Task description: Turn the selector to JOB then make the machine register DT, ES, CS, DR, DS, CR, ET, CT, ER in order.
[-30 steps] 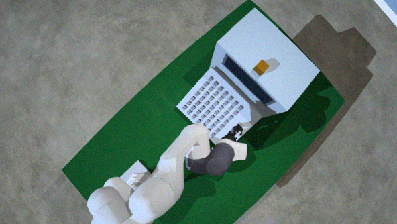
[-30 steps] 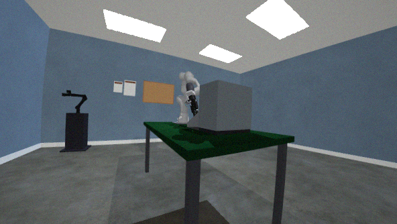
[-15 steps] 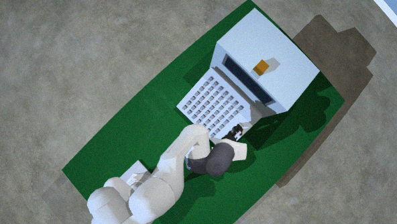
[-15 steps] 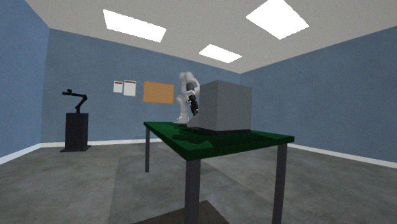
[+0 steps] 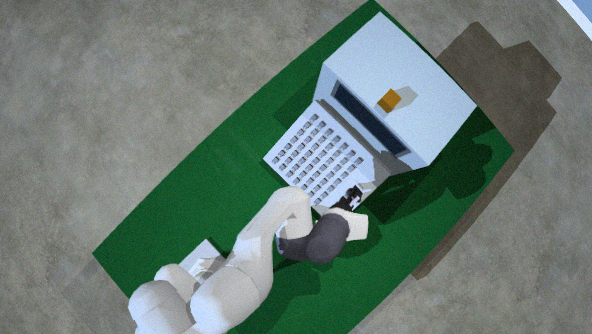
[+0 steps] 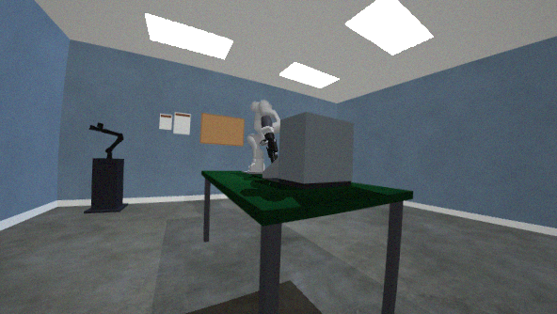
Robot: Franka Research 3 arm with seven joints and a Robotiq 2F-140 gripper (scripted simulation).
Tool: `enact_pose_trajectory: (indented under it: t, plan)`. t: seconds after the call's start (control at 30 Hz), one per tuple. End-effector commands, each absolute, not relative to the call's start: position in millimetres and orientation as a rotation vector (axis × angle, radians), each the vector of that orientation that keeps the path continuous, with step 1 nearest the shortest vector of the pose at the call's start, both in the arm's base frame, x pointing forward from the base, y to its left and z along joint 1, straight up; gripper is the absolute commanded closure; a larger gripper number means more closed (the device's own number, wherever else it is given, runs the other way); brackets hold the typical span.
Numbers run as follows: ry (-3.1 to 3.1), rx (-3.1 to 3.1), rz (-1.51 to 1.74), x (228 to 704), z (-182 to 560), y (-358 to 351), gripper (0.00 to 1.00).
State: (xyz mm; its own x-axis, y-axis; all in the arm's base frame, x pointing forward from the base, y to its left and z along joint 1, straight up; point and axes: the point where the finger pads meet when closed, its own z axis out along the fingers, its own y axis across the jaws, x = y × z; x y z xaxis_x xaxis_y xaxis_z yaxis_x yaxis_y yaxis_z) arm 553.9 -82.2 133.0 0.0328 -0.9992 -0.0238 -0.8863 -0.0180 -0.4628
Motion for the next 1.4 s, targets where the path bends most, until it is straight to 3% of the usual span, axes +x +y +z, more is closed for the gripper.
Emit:
enact_pose_trajectory:
  t: [0.0, 0.93, 0.97, 1.37]
  plan:
    - [1.928, -1.957, -0.435, 550, 137, -81, 0.60]
    - [1.928, -1.957, -0.435, 532, 174, -83, 0.60]
    - [1.928, -1.957, -0.435, 532, 174, -83, 0.90]
    - [1.928, -1.957, -0.435, 532, 174, -83, 0.90]
